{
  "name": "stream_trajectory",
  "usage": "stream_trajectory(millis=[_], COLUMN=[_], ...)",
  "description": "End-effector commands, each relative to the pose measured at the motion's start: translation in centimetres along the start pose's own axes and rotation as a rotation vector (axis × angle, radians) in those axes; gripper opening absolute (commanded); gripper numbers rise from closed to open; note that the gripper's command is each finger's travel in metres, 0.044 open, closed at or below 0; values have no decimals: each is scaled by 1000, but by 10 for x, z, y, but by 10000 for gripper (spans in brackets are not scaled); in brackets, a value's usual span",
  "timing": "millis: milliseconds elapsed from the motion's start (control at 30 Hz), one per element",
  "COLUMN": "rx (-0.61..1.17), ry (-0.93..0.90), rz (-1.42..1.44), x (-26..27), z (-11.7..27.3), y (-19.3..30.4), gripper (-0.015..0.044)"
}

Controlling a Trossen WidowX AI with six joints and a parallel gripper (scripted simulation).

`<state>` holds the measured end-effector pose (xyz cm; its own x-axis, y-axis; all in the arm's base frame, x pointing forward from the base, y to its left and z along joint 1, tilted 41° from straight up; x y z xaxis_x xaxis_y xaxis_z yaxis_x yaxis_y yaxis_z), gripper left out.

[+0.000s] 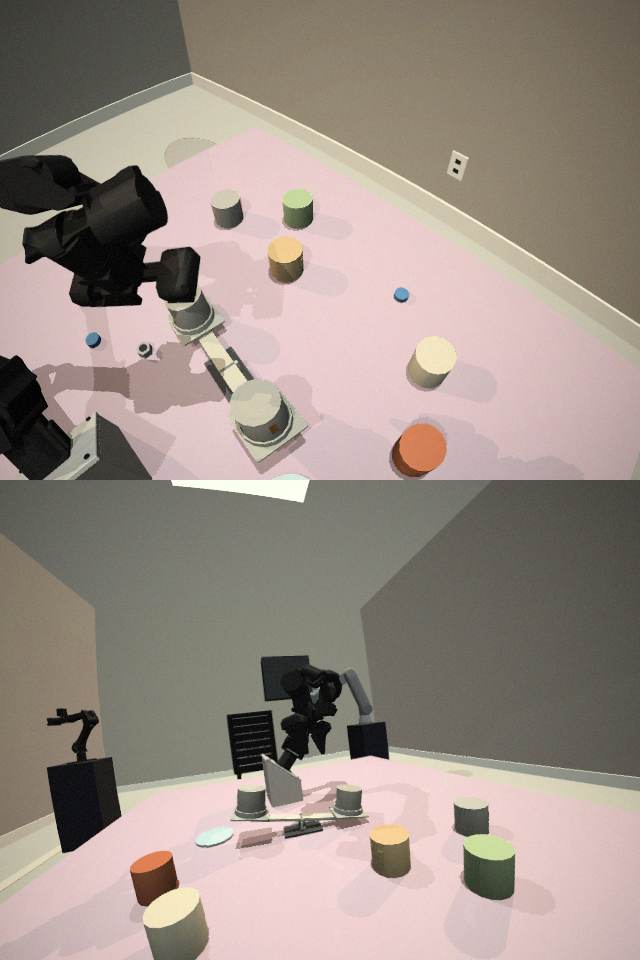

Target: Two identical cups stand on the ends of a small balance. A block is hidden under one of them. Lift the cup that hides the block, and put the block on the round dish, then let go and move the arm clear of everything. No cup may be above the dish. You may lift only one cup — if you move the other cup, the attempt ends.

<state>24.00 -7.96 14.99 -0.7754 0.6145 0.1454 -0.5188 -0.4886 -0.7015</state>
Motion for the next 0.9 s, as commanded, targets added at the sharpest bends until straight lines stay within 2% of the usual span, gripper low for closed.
stream_trajectory(millis=[0,600,867], rx=[30,95,97], ry=[-58,-300,-308], rz=[127,656,674], x=[-4,1,2], z=[-14,-83,-89], y=[-15,-78,-79], gripper=[440,440,440])
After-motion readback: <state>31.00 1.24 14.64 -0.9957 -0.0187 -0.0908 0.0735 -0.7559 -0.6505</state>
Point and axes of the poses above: the point midway between the two fingers, 35 mm back from their tips, its own z axis back along the fingers, its own x axis across the jaws, y = z × x, the point moved 5 cm from there along z, back along the fingers, and after that the axes turned 15 degrees about z, right-handed, at the moved point
